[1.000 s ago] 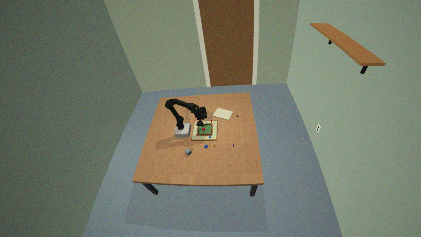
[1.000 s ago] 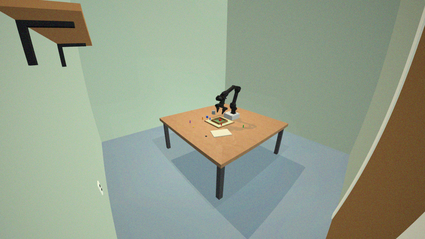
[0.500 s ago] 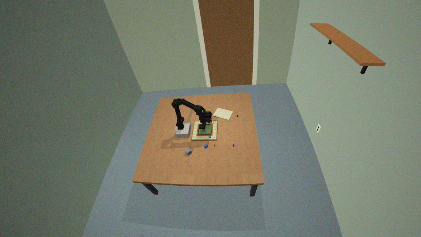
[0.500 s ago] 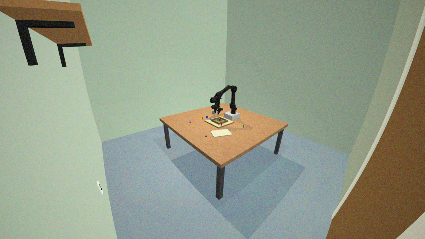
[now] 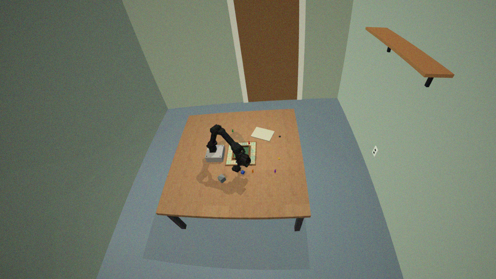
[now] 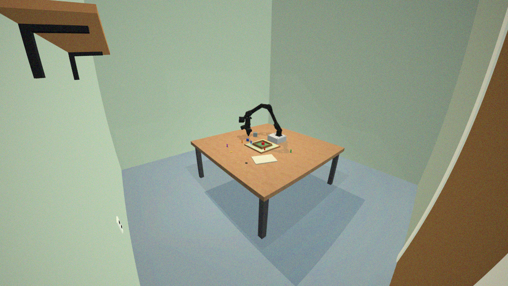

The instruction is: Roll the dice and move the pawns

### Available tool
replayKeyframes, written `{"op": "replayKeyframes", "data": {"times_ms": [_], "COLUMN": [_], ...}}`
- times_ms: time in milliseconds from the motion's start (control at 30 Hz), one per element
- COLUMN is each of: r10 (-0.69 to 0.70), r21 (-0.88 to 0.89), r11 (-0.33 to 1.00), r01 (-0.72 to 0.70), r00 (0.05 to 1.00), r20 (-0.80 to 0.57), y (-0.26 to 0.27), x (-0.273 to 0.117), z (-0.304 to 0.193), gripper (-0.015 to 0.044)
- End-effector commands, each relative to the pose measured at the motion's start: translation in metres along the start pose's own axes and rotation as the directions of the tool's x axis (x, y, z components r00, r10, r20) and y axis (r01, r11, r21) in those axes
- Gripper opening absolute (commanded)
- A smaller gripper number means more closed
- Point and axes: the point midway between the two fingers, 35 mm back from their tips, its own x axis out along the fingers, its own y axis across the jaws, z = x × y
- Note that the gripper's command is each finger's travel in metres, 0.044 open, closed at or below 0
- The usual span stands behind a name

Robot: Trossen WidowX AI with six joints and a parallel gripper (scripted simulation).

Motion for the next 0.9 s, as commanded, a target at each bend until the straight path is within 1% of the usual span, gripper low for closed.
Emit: {"op": "replayKeyframes", "data": {"times_ms": [0, 67, 233, 333, 500, 867], "r10": [-0.001, 0.000, 0.000, 0.000, 0.000, 0.000], "r21": [-0.013, -0.013, -0.013, -0.013, -0.013, -0.013], "r11": [1.000, 1.000, 1.000, 1.000, 1.000, 1.000], "r01": [0.001, 0.000, 0.000, 0.000, 0.000, 0.000], "r00": [1.000, 1.000, 1.000, 1.000, 1.000, 1.000], "r20": [-0.002, -0.002, -0.002, -0.002, -0.002, -0.002], "y": [-0.003, -0.003, -0.003, -0.003, -0.003, -0.004], "x": [0.002, 0.015, 0.019, 0.032, 0.033, 0.051], "z": [0.003, 0.003, 0.003, 0.002, 0.002, 0.002], "gripper": [0.0275, 0.0275, 0.0275, 0.0275, 0.0275, 0.0275]}}
